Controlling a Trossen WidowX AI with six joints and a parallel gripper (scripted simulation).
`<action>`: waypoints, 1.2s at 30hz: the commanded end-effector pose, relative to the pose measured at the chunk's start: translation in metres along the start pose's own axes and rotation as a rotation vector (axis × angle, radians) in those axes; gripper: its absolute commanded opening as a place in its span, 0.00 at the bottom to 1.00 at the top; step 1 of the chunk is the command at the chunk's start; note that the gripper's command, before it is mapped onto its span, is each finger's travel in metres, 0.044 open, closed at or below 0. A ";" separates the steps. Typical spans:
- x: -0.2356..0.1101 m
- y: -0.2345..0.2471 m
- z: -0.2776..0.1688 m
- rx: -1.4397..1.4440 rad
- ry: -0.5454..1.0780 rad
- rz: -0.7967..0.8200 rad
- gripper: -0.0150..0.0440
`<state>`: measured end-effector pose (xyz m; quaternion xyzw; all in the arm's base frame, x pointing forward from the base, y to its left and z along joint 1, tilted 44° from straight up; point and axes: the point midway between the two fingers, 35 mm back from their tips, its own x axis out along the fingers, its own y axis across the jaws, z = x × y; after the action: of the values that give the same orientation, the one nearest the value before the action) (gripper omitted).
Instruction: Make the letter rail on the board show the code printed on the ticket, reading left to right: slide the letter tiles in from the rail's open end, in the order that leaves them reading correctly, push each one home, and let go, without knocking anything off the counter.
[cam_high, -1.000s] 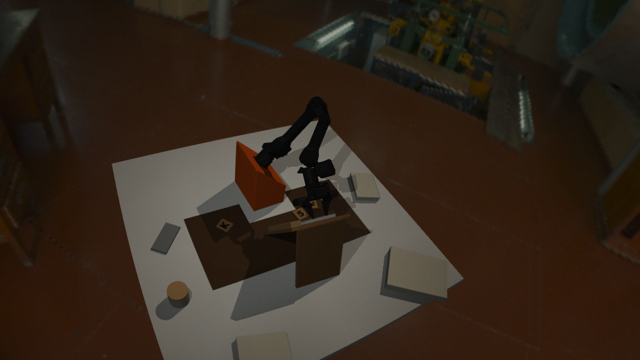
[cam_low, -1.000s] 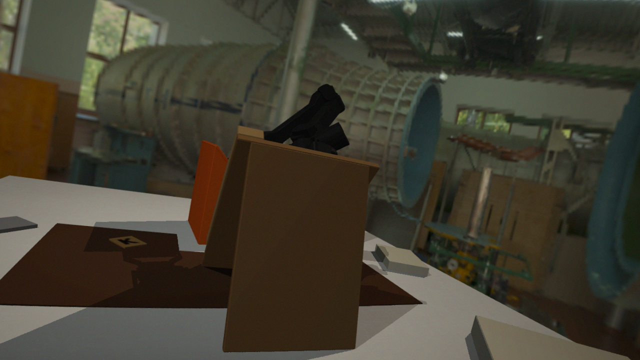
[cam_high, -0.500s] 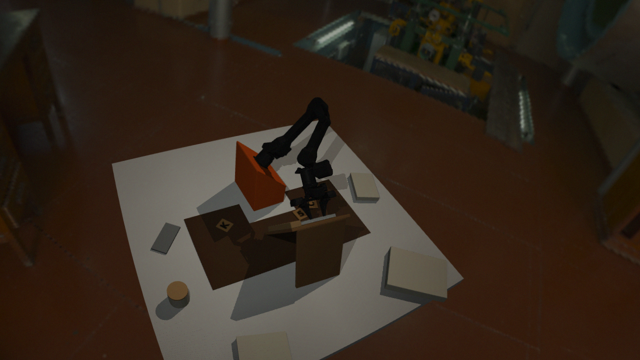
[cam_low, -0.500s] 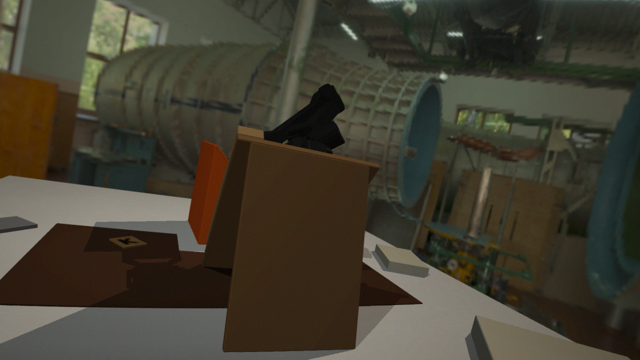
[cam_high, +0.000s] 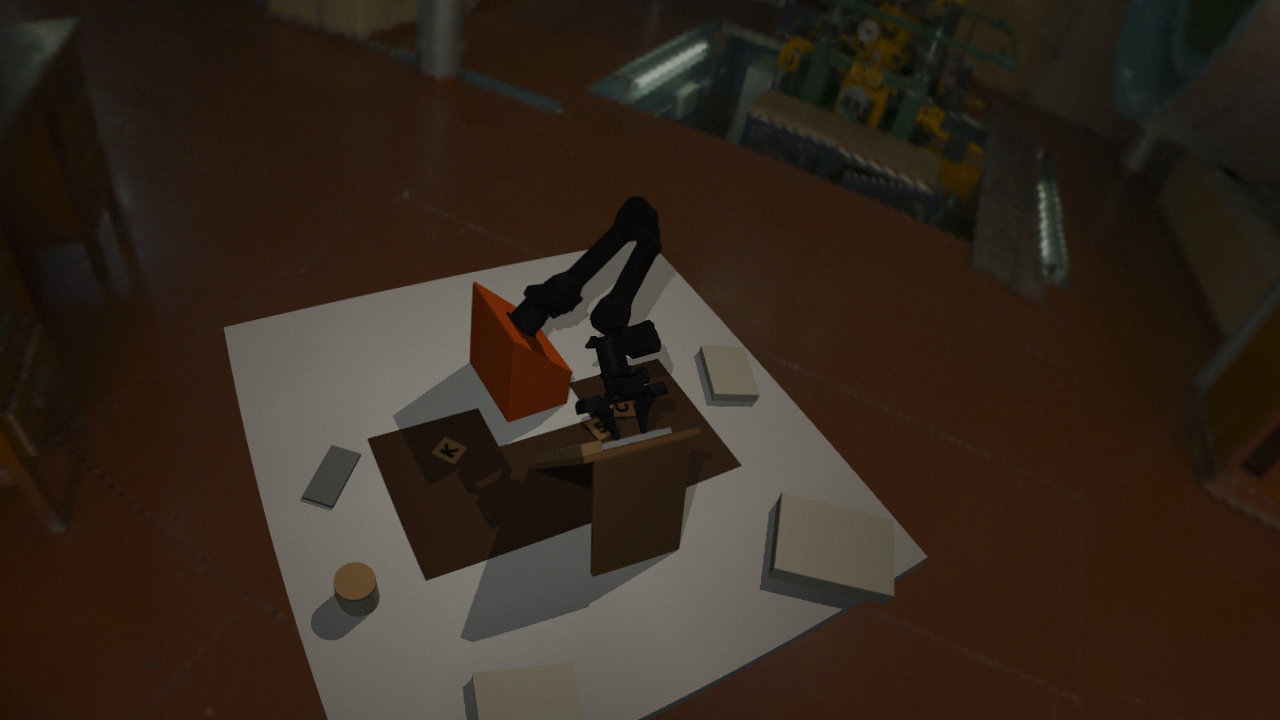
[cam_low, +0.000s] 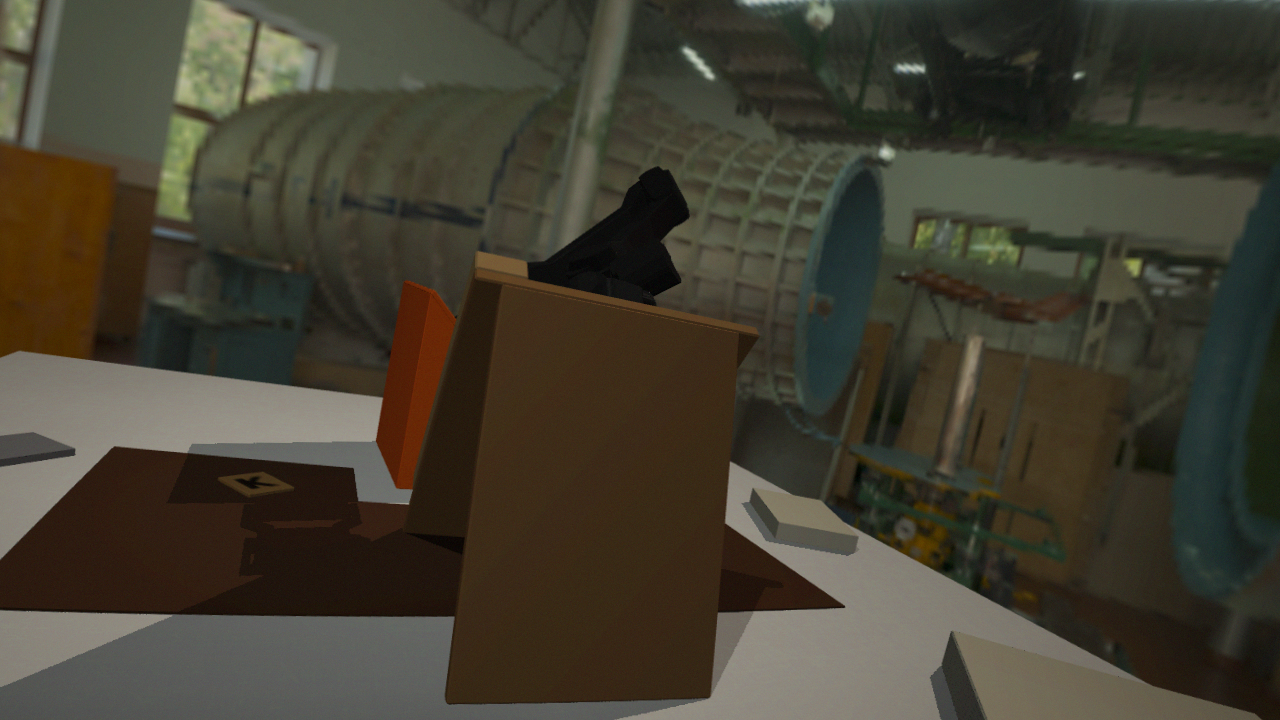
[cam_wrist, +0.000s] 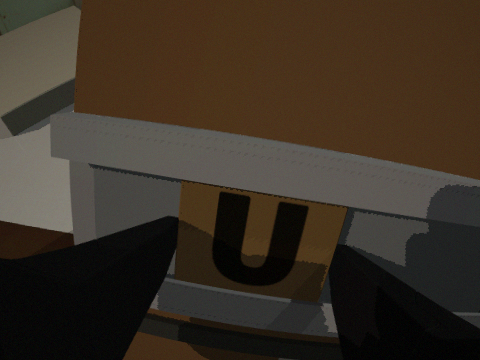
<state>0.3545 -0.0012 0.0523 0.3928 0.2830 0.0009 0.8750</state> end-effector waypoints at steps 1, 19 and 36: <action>0.000 -0.004 -0.002 -0.004 0.008 0.002 0.25; 0.000 -0.017 -0.002 -0.004 0.008 0.001 0.25; 0.000 -0.028 -0.002 -0.004 0.008 0.001 0.25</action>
<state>0.3490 -0.0190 0.0347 0.3923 0.2839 0.0004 0.8750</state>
